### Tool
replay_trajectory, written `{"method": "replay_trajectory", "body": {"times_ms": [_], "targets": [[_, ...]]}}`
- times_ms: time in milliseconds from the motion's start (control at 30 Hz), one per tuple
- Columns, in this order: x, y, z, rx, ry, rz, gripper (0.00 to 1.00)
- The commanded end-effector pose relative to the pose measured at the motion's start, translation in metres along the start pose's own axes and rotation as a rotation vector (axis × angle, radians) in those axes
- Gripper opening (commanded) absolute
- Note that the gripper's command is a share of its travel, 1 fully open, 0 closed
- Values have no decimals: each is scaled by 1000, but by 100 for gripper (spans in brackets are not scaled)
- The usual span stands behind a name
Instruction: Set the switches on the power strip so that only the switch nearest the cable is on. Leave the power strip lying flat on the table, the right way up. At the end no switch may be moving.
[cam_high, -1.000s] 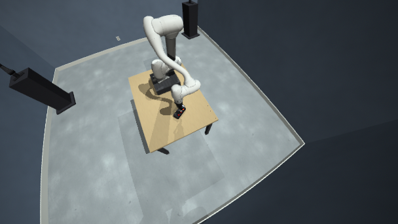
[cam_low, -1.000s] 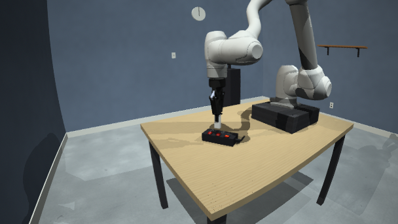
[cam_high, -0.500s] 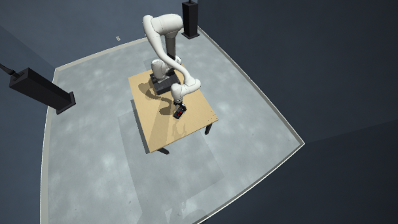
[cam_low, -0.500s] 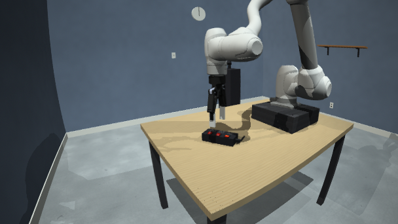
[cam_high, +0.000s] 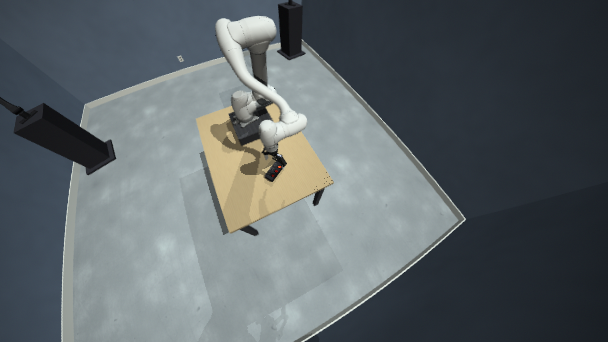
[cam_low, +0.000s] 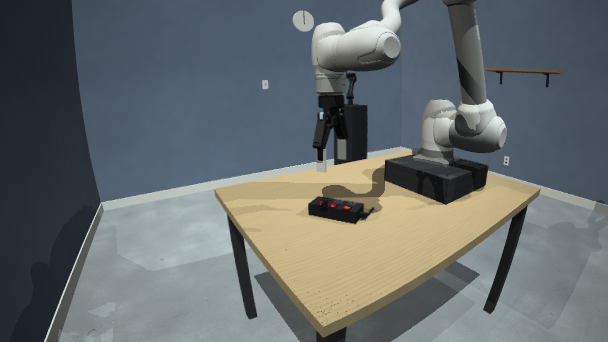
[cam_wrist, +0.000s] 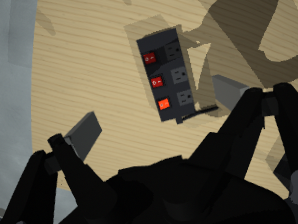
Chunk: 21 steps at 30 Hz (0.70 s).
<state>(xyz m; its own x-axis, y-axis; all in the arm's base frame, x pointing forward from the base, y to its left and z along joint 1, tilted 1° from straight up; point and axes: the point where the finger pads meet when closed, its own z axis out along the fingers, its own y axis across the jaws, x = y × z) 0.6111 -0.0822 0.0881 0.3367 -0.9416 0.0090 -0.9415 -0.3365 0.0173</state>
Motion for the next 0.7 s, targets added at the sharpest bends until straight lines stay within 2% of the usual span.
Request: {"method": "replay_trajectory", "body": {"times_ms": [0, 667], "targets": [[0, 0, -7, 0, 0, 0, 100], [0, 0, -10, 0, 0, 0, 100]]}}
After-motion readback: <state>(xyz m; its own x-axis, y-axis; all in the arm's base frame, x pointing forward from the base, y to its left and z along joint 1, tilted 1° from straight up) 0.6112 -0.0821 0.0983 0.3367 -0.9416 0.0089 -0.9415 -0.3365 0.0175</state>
